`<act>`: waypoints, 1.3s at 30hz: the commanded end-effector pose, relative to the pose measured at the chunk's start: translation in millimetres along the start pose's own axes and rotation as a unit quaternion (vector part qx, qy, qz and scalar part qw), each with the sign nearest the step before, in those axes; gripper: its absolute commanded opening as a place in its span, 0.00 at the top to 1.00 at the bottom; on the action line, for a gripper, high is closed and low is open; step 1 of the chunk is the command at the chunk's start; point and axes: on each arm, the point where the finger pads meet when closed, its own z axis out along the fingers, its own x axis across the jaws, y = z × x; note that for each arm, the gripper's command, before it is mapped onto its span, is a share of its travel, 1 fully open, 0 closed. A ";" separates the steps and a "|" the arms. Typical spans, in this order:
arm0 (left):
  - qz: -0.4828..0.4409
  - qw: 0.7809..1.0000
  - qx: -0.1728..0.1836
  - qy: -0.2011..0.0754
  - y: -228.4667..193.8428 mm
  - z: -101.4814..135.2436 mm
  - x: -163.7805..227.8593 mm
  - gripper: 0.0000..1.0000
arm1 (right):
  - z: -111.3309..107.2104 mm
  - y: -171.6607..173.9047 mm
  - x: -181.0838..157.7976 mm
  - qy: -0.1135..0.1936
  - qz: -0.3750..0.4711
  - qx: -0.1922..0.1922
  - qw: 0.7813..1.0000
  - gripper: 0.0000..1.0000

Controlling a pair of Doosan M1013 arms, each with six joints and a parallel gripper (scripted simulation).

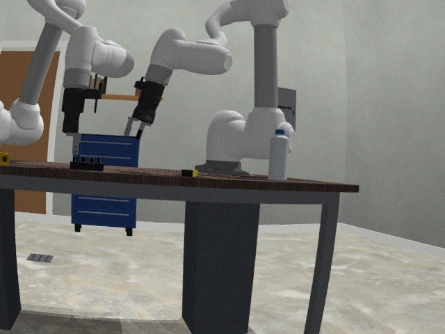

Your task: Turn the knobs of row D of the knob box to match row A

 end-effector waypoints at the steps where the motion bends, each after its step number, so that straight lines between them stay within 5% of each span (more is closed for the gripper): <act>1: 0.000 1.000 0.000 -0.001 0.0 -0.5 -0.5 0.00 | -1.0 -0.5 0.3 0.000 0.000 0.001 1.000 0.54; 39: 0.000 1.000 0.000 -0.001 0.0 -0.5 -0.5 0.00 | 13.0 -0.5 0.3 0.000 0.000 0.001 1.000 0.54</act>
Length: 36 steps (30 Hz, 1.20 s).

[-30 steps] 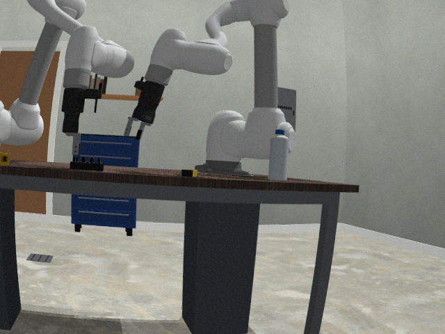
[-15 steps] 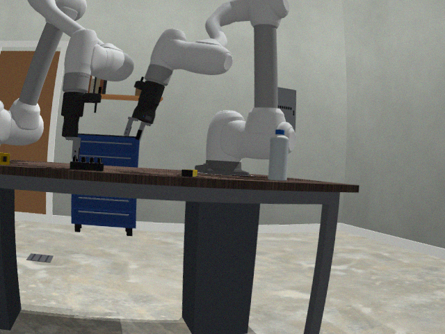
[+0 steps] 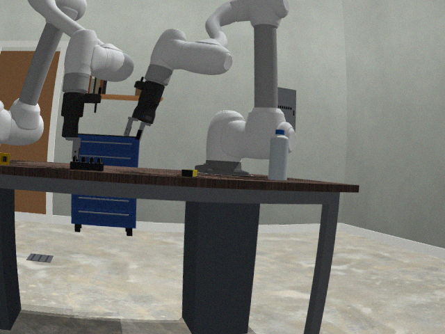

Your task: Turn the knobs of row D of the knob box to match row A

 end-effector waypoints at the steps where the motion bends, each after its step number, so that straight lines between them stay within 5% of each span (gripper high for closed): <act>1: 0.000 1.000 0.000 -0.001 0.0 -0.5 -0.5 0.00 | -0.9 -0.5 0.3 0.000 0.000 0.001 1.000 0.54; 2: 0.000 1.000 0.000 -0.001 0.0 -0.5 -0.5 0.00 | -0.9 -0.5 0.3 0.000 0.000 0.001 1.000 0.70; 36: 0.000 1.000 0.000 -0.001 0.0 -0.5 -0.5 0.00 | -0.9 -0.5 0.3 0.000 -0.028 0.001 1.000 0.70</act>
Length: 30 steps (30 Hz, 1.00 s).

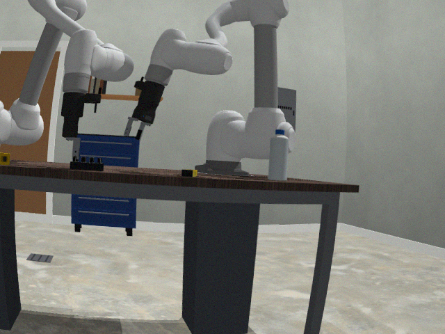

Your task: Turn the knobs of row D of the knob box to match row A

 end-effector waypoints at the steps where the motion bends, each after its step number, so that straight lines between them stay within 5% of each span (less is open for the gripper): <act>1: 0.000 1.000 0.000 -0.001 0.0 -0.5 -0.5 0.00 | -0.9 -0.4 0.4 0.000 -0.011 0.001 1.000 0.70; 30: 0.000 1.000 0.000 -0.001 0.0 -0.5 -0.5 0.00 | -1.0 -0.4 0.4 0.001 -0.223 0.001 0.975 0.70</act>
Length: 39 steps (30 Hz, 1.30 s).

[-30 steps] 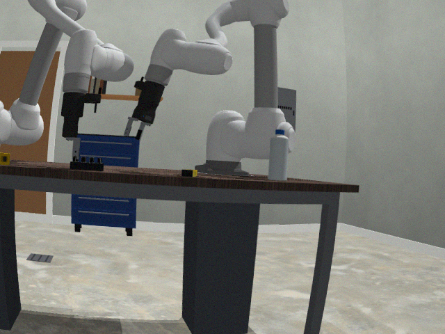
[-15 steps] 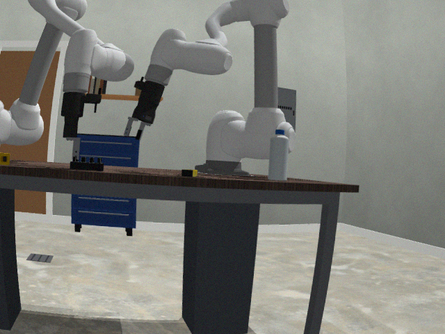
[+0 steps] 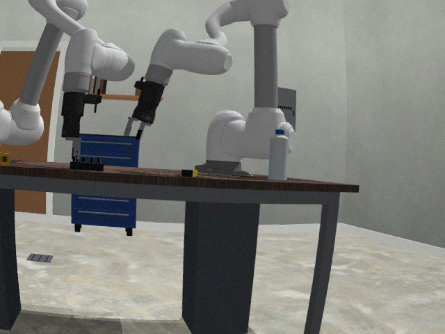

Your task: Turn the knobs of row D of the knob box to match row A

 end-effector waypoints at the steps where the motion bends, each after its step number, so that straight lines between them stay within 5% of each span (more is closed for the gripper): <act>1: 0.000 1.000 0.000 -0.001 0.0 -0.5 -0.5 0.00 | -1.0 -0.3 0.5 0.000 -0.040 0.001 0.999 0.70; 16: 0.000 1.000 0.000 -0.001 0.0 -0.5 -0.5 0.00 | -1.0 -0.3 0.5 0.001 -0.210 0.001 0.978 0.70; 39: 0.000 1.000 0.000 -0.001 0.0 -0.5 -0.5 0.00 | -1.0 -0.3 0.5 0.001 -0.451 0.001 0.892 0.70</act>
